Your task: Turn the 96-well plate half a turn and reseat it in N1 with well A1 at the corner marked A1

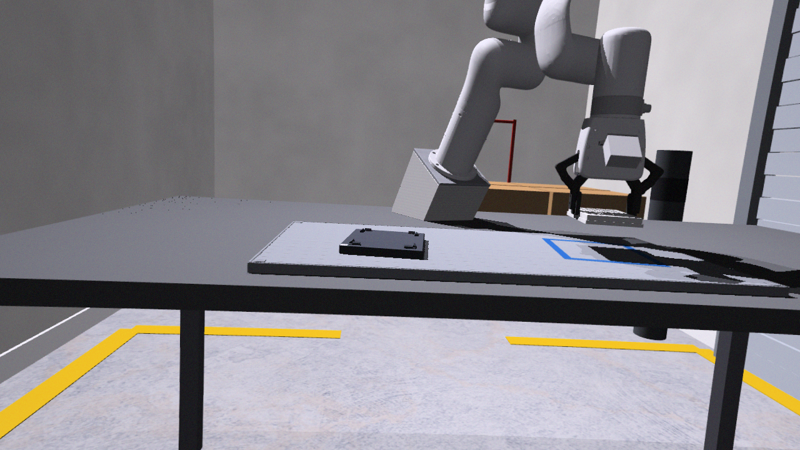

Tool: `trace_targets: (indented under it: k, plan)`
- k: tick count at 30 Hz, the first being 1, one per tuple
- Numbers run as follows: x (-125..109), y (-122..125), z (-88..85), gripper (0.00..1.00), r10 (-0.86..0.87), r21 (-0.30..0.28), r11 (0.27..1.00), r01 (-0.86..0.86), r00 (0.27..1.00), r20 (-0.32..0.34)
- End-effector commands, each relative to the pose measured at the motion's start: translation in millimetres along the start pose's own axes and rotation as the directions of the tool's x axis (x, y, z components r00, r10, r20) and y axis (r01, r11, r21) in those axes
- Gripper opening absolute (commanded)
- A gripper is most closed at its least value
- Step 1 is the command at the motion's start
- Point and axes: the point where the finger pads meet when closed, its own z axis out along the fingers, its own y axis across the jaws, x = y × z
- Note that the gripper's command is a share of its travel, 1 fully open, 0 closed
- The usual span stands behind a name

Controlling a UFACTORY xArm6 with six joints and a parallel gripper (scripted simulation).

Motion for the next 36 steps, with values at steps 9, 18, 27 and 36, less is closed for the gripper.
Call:
trace_targets:
  k: [9,18,27,36]
  plan:
    - [1,-1,-20.3,0.0,0.0,0.002,1.0,0.0,1.0,-0.002]
    - [1,-1,-28.6,0.0,0.0,0.002,1.0,0.0,1.0,-0.002]
    - [1,-1,-28.7,0.0,0.0,0.002,1.0,0.0,1.0,-0.002]
    - [7,19,-29.3,0.0,0.198,0.002,0.98,-0.198,0.98,-0.002]
